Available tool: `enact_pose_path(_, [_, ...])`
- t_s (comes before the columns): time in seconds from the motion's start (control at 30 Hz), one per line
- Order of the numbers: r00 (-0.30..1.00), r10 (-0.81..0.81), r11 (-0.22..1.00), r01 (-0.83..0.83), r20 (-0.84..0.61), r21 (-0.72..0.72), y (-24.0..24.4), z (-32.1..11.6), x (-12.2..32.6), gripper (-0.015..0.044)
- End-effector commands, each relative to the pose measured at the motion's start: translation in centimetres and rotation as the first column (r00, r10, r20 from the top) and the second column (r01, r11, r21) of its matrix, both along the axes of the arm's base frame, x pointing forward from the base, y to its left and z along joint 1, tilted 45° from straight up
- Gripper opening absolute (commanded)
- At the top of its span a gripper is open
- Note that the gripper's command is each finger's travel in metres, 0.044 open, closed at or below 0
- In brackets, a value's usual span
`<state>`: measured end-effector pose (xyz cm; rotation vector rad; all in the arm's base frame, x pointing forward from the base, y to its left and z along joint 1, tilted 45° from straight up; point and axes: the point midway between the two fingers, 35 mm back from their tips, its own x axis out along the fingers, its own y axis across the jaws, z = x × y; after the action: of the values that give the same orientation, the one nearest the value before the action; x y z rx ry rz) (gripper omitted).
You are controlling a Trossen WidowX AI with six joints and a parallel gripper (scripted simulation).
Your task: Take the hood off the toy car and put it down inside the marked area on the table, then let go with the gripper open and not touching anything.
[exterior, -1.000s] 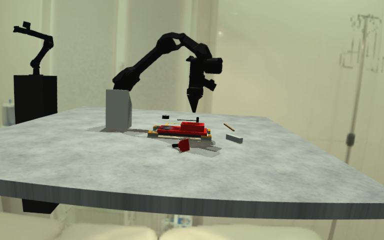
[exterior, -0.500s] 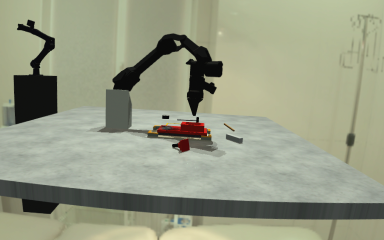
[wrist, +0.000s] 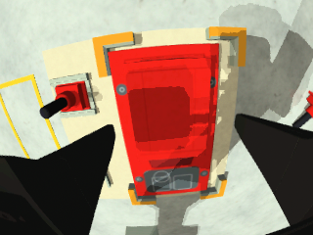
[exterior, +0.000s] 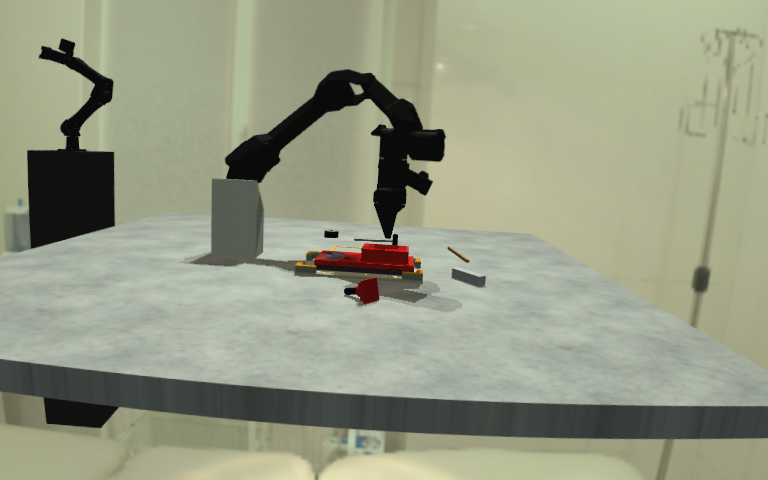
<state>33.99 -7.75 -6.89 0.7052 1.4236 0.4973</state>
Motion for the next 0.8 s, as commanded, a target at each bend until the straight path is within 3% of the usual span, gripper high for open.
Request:
enact_pose_path(0.0, [1.0,-0.005,1.0,0.005,-0.009,0.006,0.4,-0.3,-0.2,0.044])
enact_pose_path(0.77, [1.0,-0.005,1.0,0.005,-0.009,0.008,1.9,-1.6,-0.2,0.044])
